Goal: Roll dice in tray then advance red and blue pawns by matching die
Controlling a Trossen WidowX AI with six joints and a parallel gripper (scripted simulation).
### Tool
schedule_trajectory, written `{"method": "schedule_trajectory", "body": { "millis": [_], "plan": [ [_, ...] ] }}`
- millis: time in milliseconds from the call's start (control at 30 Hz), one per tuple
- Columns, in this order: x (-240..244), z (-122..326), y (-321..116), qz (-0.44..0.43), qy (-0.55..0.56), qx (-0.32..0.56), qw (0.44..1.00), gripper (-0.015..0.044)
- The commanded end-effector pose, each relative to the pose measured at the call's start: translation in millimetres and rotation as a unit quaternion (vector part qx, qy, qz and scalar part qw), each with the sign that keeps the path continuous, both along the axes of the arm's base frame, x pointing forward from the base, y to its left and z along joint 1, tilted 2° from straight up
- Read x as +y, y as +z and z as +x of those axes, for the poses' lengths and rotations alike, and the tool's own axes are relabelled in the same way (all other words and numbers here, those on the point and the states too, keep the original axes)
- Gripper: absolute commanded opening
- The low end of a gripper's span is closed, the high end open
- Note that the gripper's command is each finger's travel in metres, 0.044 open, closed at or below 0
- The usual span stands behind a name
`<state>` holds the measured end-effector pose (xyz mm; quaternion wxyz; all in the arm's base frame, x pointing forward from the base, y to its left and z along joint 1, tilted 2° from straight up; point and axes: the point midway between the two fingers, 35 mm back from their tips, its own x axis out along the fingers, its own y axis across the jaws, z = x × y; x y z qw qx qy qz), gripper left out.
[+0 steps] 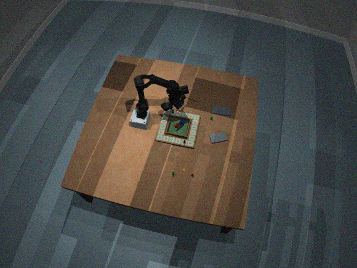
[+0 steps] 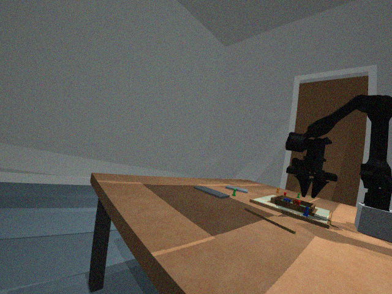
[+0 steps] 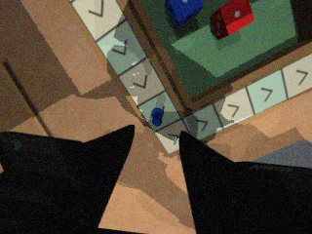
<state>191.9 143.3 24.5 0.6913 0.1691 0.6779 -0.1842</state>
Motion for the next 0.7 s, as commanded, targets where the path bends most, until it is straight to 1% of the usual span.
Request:
{"method": "schedule_trajectory", "body": {
  "millis": [0, 133, 233, 667],
  "plan": [
    [2.3, -7.2, -1.2, 0.001, -0.02, -0.002, 1.0, 0.02],
    [2.4, -5.4, -2.4, 0.001, -0.02, -0.002, 1.0, 0.02],
    [2.1, -5.2, -15.1, 0.001, -0.02, -0.002, 1.0, 0.02],
    [2.2, -4.2, -31.6, 0.001, -0.02, -0.002, 1.0, 0.02]
  ]
}}
